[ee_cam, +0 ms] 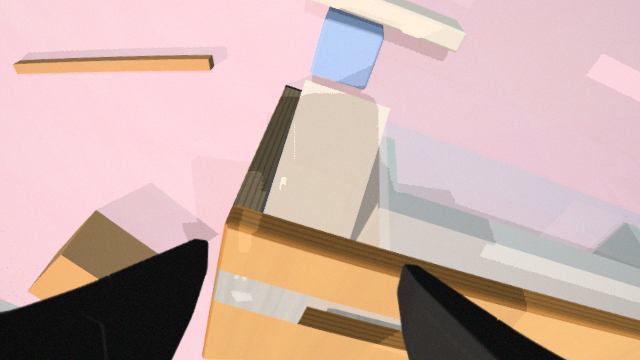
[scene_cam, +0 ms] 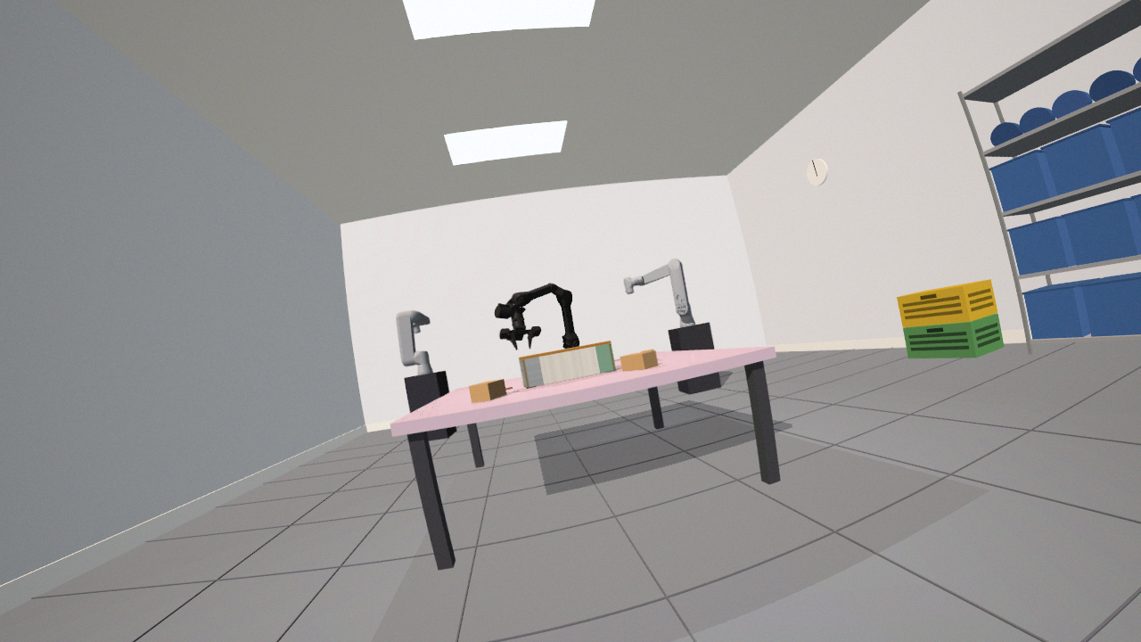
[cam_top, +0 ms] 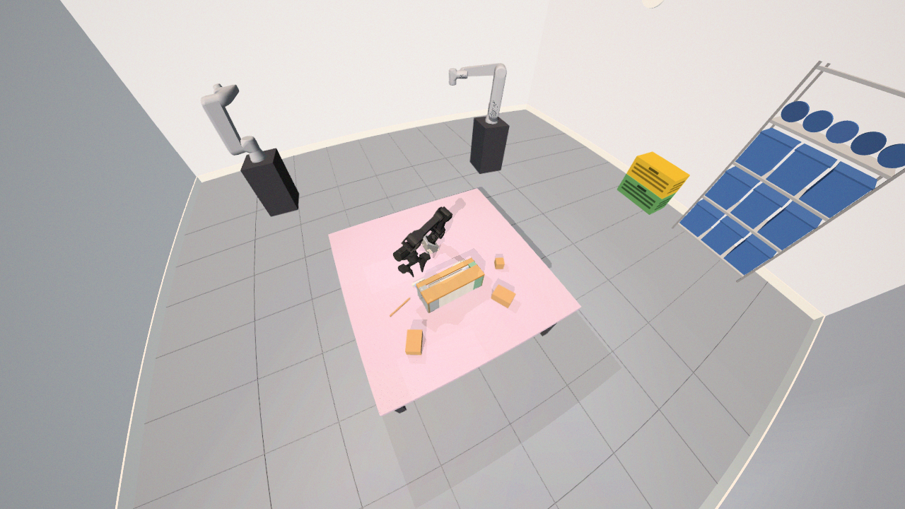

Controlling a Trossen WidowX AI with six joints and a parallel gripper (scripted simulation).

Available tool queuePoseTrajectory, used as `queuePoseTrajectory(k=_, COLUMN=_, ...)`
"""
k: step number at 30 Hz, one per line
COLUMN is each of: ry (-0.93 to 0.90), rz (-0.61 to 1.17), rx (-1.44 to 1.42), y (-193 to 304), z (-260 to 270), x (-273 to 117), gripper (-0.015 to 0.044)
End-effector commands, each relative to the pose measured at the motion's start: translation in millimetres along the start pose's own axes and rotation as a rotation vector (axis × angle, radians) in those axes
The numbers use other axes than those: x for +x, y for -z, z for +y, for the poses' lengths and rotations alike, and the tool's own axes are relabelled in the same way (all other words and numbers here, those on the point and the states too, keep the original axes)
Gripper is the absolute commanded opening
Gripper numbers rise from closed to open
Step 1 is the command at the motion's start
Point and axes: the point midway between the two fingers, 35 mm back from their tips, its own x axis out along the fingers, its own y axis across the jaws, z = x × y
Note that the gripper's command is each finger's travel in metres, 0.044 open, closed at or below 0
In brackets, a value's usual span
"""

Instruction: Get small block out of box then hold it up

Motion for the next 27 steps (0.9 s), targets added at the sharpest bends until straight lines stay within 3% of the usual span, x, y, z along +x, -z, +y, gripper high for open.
queuePoseTrajectory(k=1, ry=0.011, rz=0.025, rx=0.179, y=-1.5, z=2.0, x=-1.9, gripper=0.0285)
queuePoseTrajectory(k=8, ry=0.011, rz=0.025, rx=0.178, y=-3.4, z=2.4, x=3.4, gripper=0.0285)
queuePoseTrajectory(k=16, ry=0.014, rz=0.026, rx=0.176, y=-36.7, z=-1.4, x=80.8, gripper=0.0285)
queuePoseTrajectory(k=27, ry=0.012, rz=0.027, rx=0.179, y=-40.7, z=-2.5, x=91.9, gripper=0.0285)
